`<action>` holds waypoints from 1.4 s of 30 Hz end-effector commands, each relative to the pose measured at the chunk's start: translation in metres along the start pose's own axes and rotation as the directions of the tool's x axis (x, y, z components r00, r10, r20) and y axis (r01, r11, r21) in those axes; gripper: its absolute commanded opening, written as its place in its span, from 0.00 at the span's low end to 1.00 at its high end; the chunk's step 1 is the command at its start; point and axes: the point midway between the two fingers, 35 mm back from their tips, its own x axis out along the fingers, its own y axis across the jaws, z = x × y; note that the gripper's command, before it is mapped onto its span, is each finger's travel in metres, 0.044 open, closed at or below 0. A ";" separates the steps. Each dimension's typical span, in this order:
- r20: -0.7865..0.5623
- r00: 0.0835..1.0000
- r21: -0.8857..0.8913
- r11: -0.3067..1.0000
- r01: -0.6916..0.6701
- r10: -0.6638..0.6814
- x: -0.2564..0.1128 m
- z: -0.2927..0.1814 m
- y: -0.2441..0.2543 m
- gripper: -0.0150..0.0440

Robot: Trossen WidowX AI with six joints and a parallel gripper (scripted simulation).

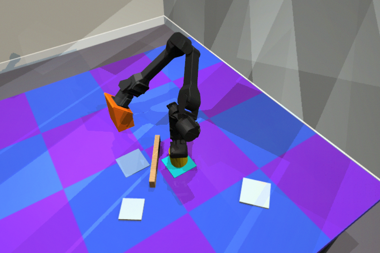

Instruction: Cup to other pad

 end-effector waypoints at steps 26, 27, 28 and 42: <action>-0.001 1.000 0.001 1.000 0.000 0.000 -0.009 0.000 -0.001 0.50; -0.001 1.000 0.001 1.000 0.000 0.000 -0.011 0.000 -0.001 0.50; -0.001 1.000 0.002 1.000 -0.001 0.001 -0.012 0.000 -0.001 0.50; -0.002 1.000 0.006 1.000 -0.003 0.003 -0.032 -0.001 -0.002 0.50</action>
